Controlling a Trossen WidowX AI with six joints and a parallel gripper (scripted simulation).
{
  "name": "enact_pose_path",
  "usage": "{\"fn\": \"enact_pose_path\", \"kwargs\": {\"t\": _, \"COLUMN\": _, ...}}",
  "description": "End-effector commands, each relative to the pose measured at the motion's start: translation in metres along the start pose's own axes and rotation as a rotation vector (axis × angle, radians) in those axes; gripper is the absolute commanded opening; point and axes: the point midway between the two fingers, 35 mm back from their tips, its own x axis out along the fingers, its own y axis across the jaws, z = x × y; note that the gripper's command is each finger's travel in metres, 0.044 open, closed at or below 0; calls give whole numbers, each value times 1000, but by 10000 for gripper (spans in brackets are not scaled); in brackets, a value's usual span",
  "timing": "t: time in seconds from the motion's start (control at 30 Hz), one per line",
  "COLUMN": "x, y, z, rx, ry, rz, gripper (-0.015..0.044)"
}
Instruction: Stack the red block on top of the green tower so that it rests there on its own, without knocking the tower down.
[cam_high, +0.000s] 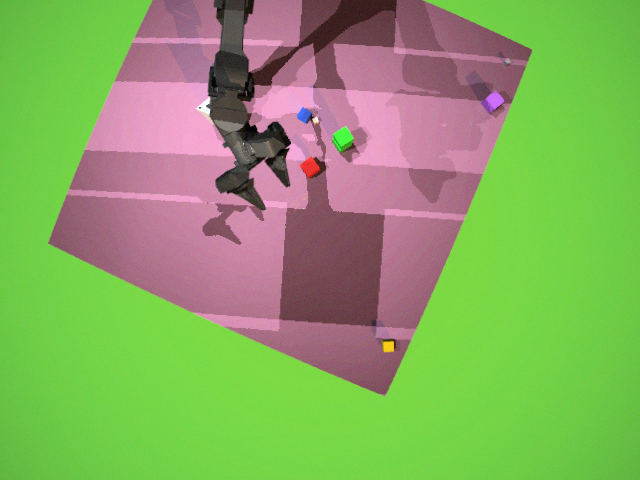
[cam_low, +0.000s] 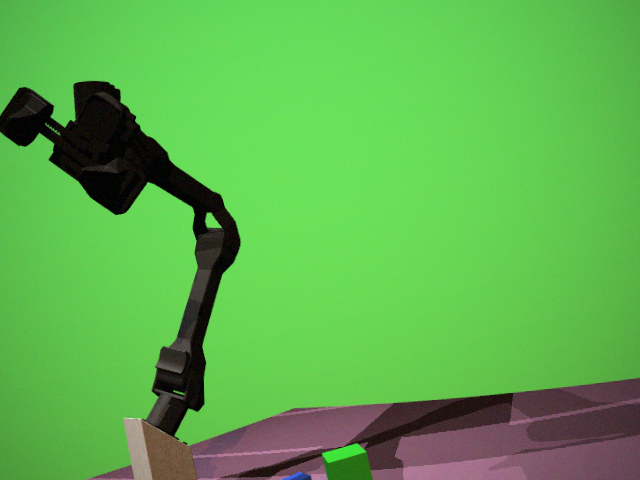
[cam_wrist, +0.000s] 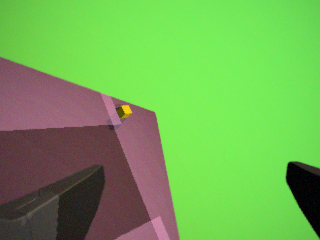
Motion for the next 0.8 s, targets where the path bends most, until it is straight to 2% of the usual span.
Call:
{"fn": "enact_pose_path", "kwargs": {"t": 0.0, "x": 29, "y": 43, "z": -15, "rx": -102, "ry": 74, "rz": 137, "gripper": 440}}
{"fn": "enact_pose_path", "kwargs": {"t": 0.17, "x": 61, "y": 112, "z": -42, "rx": -261, "ry": 174, "rz": 354, "gripper": 440}}
{"fn": "enact_pose_path", "kwargs": {"t": 0.33, "x": 78, "y": 180, "z": -73, "rx": -422, "ry": 254, "rz": 584, "gripper": 440}}
{"fn": "enact_pose_path", "kwargs": {"t": 0.63, "x": 69, "y": 292, "z": -132, "rx": -693, "ry": 350, "rz": 1027, "gripper": 440}}
{"fn": "enact_pose_path", "kwargs": {"t": 0.77, "x": 61, "y": 318, "z": -145, "rx": -756, "ry": 364, "rz": 1149, "gripper": 440}}
